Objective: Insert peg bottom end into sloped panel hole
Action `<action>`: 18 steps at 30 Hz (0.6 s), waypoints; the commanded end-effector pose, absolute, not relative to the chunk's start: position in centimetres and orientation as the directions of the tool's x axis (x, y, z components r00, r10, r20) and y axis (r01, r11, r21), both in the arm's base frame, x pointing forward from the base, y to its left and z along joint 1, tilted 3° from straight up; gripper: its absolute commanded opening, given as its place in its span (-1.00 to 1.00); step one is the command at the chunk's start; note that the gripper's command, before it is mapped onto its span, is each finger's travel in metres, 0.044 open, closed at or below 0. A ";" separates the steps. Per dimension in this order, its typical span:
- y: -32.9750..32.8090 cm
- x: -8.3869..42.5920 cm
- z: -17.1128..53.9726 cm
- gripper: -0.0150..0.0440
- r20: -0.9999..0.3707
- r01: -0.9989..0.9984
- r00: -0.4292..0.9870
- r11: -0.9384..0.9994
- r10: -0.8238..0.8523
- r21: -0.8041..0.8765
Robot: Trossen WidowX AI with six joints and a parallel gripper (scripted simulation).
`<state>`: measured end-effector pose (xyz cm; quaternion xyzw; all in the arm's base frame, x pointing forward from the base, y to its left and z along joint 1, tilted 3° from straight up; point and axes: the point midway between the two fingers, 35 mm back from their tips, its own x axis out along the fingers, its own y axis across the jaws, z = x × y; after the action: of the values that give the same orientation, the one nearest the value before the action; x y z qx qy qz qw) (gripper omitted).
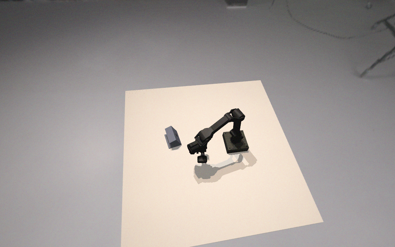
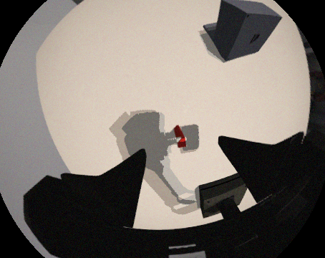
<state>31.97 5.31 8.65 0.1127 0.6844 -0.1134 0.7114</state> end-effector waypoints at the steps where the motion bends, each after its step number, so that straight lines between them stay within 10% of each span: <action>1: 5.5 31.0 7.7 1.00 -0.999 0.290 -0.004 0.957 -0.034 -0.034; 18: 5.4 31.1 6.1 1.00 -0.999 0.290 -0.004 0.957 -0.034 -0.034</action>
<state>31.41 5.59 7.27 0.0974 0.6920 -0.1123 0.7065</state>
